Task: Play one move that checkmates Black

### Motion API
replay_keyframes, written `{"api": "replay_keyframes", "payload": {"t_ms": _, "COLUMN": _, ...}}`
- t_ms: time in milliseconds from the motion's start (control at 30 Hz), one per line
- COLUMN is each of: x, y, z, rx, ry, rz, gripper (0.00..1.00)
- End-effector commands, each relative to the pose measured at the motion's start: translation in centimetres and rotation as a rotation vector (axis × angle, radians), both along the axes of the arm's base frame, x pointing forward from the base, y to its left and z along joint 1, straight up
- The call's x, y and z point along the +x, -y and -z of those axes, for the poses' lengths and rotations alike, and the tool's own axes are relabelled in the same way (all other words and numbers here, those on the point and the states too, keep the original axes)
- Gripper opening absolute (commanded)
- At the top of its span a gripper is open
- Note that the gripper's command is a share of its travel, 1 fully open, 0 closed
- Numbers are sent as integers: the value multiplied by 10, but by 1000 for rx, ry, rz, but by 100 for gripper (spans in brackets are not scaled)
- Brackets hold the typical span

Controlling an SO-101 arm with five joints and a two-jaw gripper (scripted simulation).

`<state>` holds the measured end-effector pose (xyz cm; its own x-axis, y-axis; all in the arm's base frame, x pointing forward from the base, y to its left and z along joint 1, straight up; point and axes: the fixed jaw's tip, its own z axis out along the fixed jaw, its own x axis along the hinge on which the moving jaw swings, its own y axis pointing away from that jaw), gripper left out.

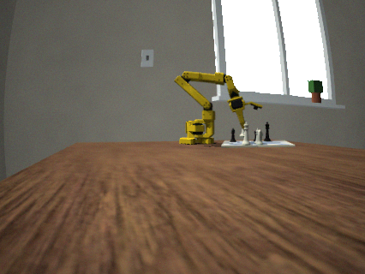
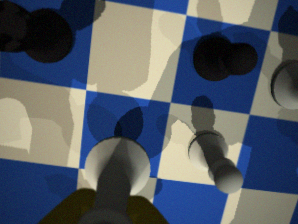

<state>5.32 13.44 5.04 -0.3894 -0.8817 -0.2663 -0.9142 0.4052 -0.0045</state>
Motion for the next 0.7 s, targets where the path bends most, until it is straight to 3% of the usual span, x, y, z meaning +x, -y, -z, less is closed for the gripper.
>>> {"api": "replay_keyframes", "payload": {"t_ms": 0, "x": 1, "y": 0, "z": -10, "rx": 8, "ry": 5, "rz": 3, "gripper": 0}}
{"api": "replay_keyframes", "payload": {"t_ms": 400, "x": 1, "y": 1, "z": -41, "rx": 8, "ry": 5, "rz": 3, "gripper": 0}}
{"api": "replay_keyframes", "payload": {"t_ms": 667, "x": 1, "y": 1, "z": -49, "rx": 8, "ry": 5, "rz": 3, "gripper": 0}}
